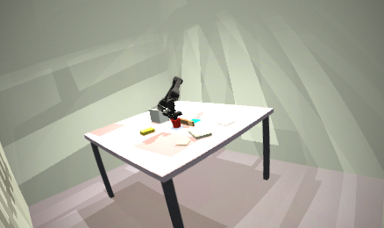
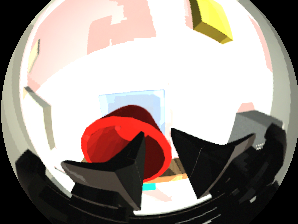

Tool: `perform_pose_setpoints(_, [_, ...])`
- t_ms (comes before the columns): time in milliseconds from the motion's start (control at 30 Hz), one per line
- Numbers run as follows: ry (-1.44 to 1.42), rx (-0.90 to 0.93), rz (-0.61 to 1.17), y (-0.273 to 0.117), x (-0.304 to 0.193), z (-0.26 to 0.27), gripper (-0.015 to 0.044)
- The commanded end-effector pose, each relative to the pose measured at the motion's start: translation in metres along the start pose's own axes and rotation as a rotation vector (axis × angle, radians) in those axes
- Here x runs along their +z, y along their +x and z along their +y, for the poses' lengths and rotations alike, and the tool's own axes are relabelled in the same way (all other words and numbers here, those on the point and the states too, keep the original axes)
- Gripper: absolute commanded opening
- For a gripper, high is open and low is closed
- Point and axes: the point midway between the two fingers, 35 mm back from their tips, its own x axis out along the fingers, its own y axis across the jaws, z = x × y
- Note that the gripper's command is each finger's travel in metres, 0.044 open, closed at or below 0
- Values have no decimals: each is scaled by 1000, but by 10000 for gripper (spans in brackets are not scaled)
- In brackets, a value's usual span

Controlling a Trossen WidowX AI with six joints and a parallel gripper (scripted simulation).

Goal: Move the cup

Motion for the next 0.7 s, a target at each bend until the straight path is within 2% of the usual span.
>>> perform_pose_setpoints(0, [0, 0, 0, 0, 0, 0, 122])
perform_pose_setpoints(100, [0, 0, 0, 0, 0, 0, 43])
perform_pose_setpoints(300, [0, 0, 0, 0, 0, 0, 3])
perform_pose_setpoints(667, [1, 0, -1, -15, 1, 1, 0])
